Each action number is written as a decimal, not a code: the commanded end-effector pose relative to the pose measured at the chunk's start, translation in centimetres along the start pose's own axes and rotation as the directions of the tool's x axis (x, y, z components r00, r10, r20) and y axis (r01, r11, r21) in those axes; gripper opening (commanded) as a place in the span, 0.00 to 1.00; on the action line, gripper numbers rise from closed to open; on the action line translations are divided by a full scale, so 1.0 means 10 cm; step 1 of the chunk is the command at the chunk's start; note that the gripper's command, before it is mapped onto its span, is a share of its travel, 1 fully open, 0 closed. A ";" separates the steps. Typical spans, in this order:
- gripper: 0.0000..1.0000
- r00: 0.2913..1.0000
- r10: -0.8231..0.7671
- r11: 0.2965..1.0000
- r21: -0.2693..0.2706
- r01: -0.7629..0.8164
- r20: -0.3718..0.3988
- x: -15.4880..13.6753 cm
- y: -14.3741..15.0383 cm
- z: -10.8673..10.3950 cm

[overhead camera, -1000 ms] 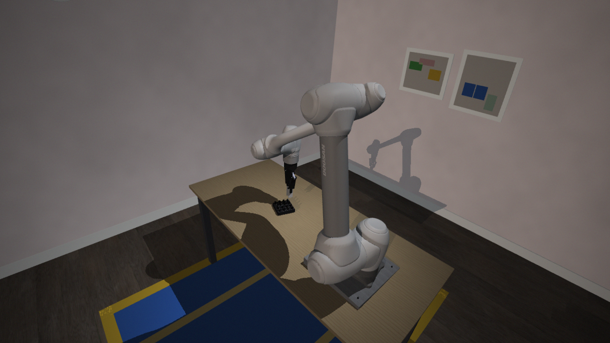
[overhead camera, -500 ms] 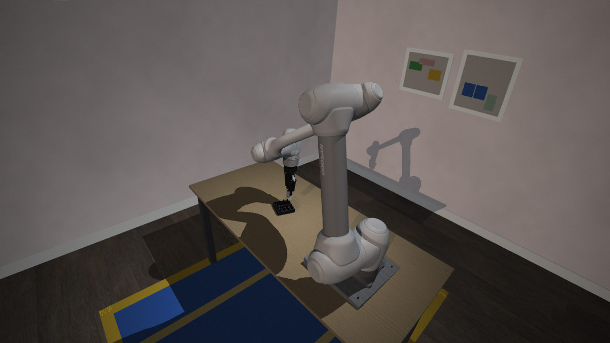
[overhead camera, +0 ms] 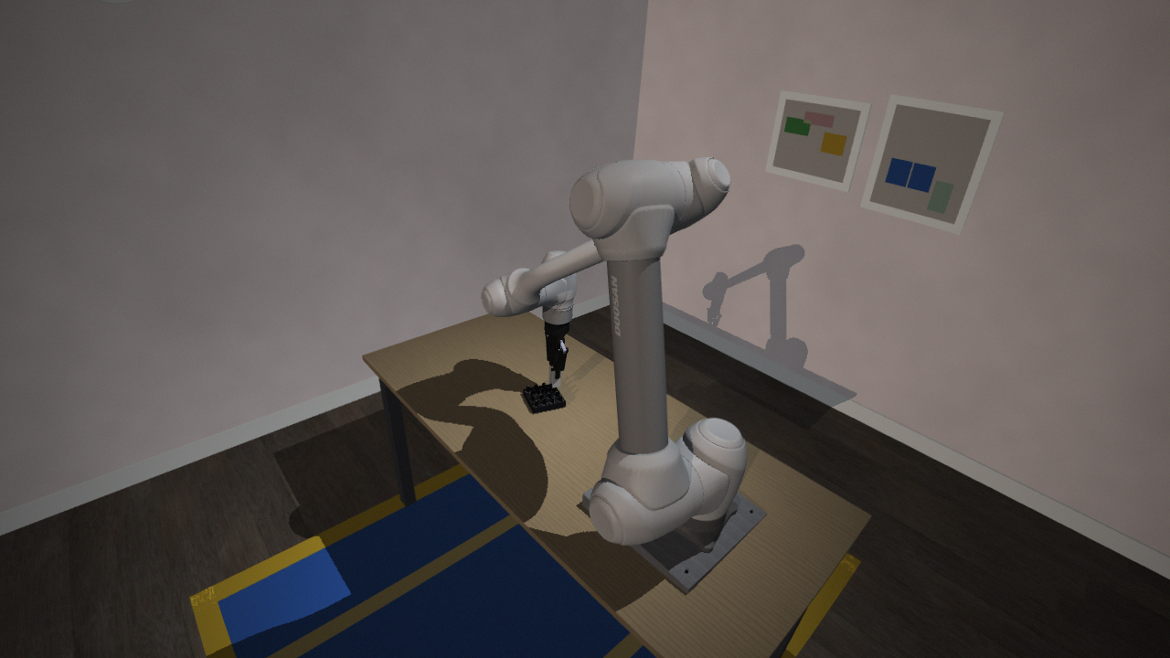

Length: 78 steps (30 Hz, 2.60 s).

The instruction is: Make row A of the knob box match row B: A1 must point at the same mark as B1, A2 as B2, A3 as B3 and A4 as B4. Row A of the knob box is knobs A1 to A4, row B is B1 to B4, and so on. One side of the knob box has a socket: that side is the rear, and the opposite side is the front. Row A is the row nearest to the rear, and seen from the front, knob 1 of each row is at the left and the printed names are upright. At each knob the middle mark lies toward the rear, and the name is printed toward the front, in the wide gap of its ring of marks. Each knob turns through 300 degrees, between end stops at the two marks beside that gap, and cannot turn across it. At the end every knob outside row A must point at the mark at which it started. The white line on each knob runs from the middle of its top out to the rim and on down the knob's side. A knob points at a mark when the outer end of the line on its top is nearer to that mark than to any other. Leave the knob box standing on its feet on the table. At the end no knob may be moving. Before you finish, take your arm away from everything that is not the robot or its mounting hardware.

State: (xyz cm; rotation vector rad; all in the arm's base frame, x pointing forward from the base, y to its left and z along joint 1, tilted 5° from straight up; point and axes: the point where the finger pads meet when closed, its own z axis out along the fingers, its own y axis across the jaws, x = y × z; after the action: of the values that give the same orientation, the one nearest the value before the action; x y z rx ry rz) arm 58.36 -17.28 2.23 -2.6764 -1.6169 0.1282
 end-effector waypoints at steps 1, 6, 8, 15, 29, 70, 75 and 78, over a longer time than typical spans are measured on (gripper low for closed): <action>0.12 1.000 0.000 1.000 0.000 0.000 0.000 0.00 0.00 0.01; 0.12 1.000 0.000 1.000 0.000 0.000 0.000 0.00 0.00 0.03; 0.12 1.000 0.000 1.000 0.000 0.000 0.000 0.00 0.00 0.03; 0.12 1.000 0.000 1.000 0.000 0.000 0.000 0.00 0.00 0.04; 0.12 1.000 0.000 1.000 0.000 0.000 0.000 0.00 0.00 0.04; 0.12 1.000 0.000 1.000 0.000 0.000 0.000 0.00 0.00 0.14; 0.12 1.000 0.000 1.000 0.000 0.000 0.000 0.00 0.00 0.16; 0.12 1.000 0.000 1.000 0.000 0.000 0.000 0.00 0.00 0.17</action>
State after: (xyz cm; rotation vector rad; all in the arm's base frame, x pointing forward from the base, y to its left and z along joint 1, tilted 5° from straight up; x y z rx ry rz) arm 58.23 -17.33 0.55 -2.6764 -1.6169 0.1282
